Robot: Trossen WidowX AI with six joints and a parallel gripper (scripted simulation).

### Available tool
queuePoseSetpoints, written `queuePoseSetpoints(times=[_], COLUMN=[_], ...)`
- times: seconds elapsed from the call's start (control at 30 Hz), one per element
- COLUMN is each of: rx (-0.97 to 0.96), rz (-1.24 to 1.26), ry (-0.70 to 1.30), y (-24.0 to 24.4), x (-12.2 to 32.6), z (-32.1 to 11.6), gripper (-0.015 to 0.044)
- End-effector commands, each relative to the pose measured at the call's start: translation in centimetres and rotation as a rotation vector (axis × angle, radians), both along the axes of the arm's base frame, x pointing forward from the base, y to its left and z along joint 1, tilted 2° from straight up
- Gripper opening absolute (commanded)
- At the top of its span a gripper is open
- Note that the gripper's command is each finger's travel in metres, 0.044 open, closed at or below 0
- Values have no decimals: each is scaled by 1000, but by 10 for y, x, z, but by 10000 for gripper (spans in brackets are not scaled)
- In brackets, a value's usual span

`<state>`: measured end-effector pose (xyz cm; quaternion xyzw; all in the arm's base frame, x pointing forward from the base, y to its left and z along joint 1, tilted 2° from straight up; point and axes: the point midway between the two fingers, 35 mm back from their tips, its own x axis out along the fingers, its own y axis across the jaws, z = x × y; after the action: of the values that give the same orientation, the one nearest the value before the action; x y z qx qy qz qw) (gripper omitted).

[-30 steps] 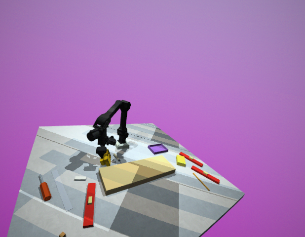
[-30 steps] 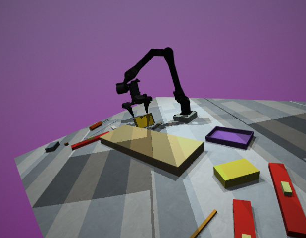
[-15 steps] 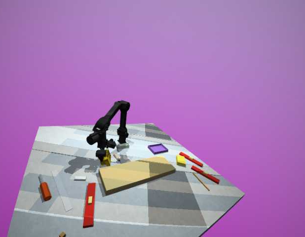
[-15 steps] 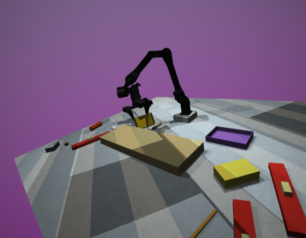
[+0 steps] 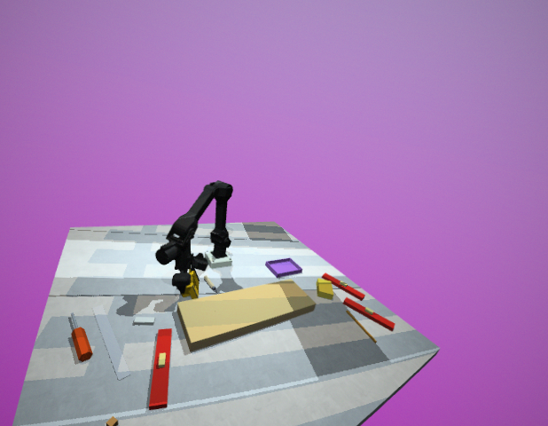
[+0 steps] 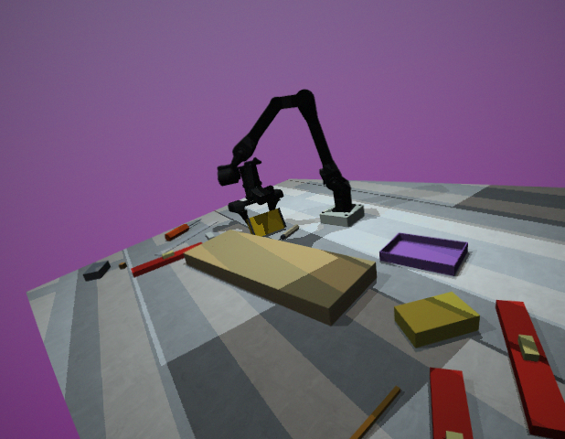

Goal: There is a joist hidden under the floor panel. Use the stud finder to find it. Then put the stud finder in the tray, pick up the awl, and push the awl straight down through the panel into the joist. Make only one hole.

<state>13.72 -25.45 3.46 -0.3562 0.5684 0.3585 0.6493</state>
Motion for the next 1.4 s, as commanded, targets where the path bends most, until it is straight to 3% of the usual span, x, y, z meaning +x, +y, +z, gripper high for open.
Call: queuePoseSetpoints(times=[0.0,0.3,0.73,1.37], rx=[1,1,1,0], rz=[-2,-2,-2,-2], ry=[6,6,6,6], y=[1,1,0,2], x=[-1,-1,-1,-3], z=[-2,-2,18,56], gripper=[400,340,0,0])
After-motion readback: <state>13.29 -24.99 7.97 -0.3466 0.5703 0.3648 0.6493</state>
